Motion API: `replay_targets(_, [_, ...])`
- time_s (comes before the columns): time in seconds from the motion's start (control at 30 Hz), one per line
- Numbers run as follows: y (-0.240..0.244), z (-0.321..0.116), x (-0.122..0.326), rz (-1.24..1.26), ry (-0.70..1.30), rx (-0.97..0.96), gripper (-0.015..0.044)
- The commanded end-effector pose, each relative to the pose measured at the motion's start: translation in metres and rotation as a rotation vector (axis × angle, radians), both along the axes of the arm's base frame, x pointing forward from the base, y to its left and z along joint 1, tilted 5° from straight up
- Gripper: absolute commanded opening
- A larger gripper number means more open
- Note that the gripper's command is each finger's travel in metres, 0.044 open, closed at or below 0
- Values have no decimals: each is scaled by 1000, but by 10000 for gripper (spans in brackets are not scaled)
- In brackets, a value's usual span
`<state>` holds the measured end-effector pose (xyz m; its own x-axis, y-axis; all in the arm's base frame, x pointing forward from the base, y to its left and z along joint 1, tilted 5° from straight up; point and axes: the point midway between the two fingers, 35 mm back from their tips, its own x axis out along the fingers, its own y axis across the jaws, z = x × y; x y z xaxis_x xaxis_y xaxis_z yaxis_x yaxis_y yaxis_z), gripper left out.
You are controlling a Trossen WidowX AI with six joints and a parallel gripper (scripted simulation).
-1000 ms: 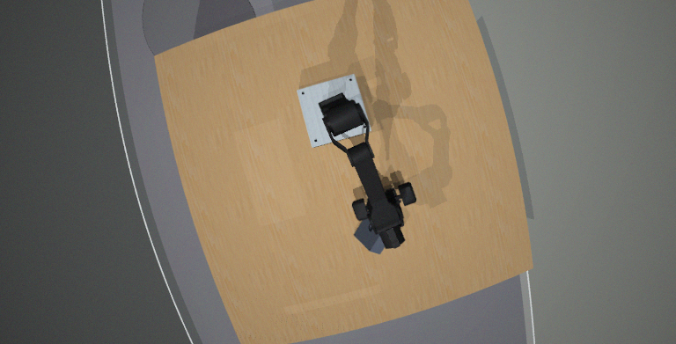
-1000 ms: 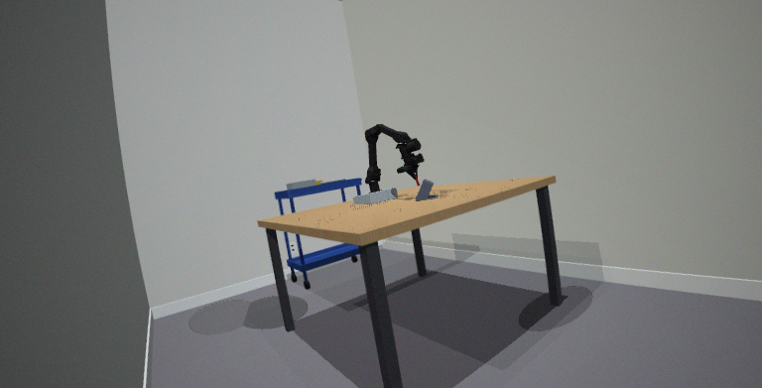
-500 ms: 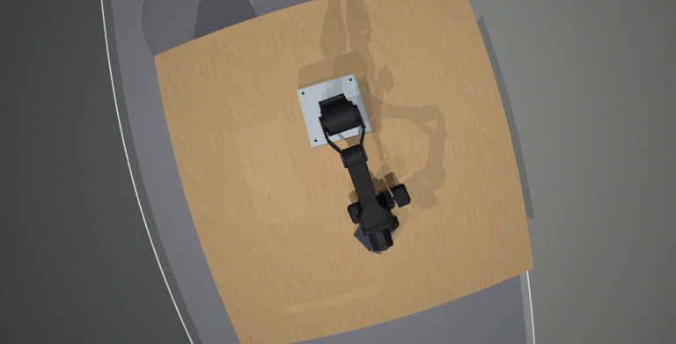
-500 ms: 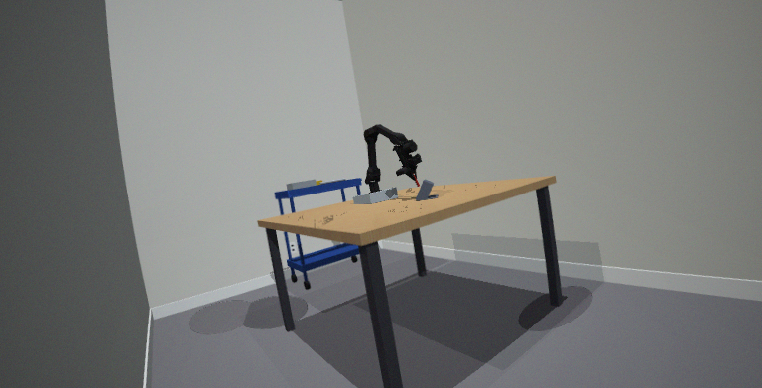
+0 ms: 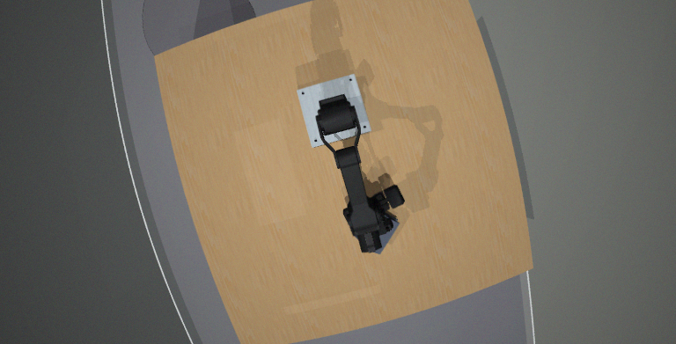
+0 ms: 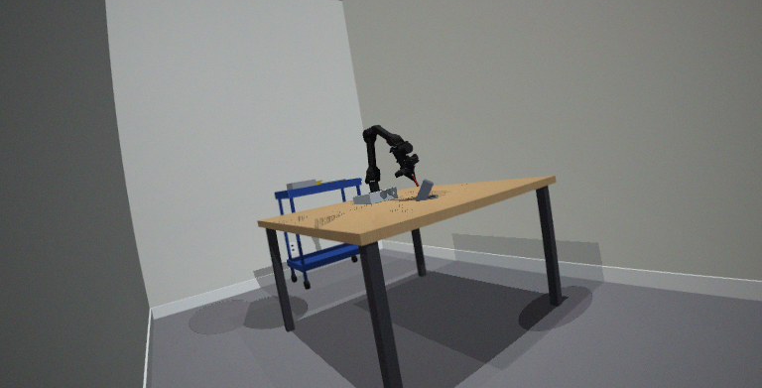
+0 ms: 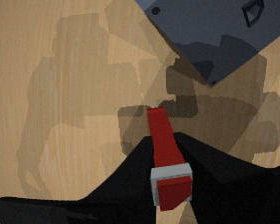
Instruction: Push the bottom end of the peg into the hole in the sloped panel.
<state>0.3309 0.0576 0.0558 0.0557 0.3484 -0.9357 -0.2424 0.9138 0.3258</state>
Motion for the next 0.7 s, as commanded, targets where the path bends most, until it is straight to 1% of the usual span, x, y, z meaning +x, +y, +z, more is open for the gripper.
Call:
replay_targets(0.0, [-4,-1,0,18,-21,23,0])
replay_targets(0.67, [-25,-3,5,82,-127,98,0])
